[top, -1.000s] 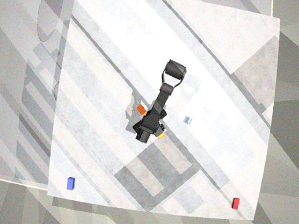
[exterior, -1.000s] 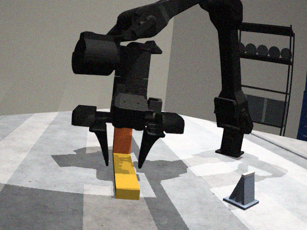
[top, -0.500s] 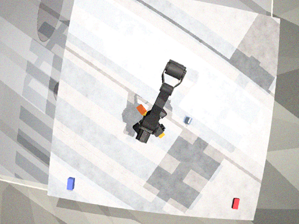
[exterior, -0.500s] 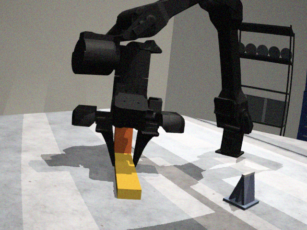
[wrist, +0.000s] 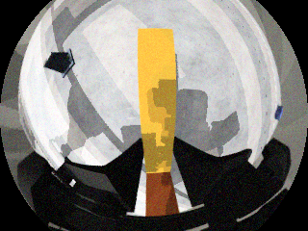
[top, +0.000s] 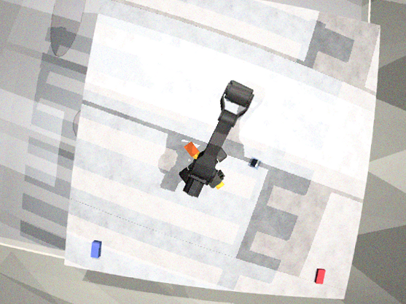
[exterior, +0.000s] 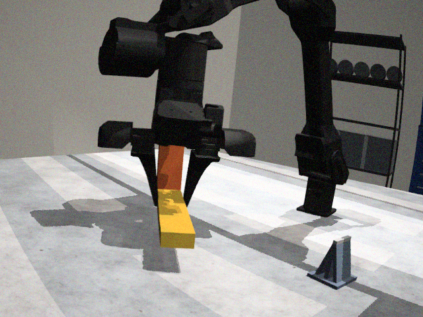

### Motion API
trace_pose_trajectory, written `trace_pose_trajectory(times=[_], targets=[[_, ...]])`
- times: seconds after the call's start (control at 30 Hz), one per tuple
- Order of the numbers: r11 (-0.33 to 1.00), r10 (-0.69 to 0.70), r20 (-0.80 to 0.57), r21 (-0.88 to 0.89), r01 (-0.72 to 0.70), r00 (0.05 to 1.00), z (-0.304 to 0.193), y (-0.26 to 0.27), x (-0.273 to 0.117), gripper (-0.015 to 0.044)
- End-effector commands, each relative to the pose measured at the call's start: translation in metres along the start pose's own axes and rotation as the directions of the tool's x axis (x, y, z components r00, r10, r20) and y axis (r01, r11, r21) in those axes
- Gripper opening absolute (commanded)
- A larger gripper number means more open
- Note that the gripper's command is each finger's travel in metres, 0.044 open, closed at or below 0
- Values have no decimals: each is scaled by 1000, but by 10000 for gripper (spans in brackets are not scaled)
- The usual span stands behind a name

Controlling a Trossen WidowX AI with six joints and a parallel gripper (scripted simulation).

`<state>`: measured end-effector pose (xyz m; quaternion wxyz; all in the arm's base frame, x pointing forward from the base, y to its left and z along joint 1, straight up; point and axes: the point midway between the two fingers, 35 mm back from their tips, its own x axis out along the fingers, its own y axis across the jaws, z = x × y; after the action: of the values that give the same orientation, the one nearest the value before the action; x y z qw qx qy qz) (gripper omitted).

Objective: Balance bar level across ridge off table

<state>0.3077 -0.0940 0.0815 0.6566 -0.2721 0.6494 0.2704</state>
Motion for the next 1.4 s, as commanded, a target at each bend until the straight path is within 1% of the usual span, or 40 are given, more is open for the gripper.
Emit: trace_pose_trajectory(times=[0.0,0.6,0.77,1.37], targets=[[1000,-17,6,-1,17,1000,1,-2,-16,0],[1000,-18,5,-3,18,1000,-2,2,-62,0],[1000,-18,5,-4,19,1000,-1,3,-66,0],[991,-15,10,-131,17,1000,56,37,-67,0]])
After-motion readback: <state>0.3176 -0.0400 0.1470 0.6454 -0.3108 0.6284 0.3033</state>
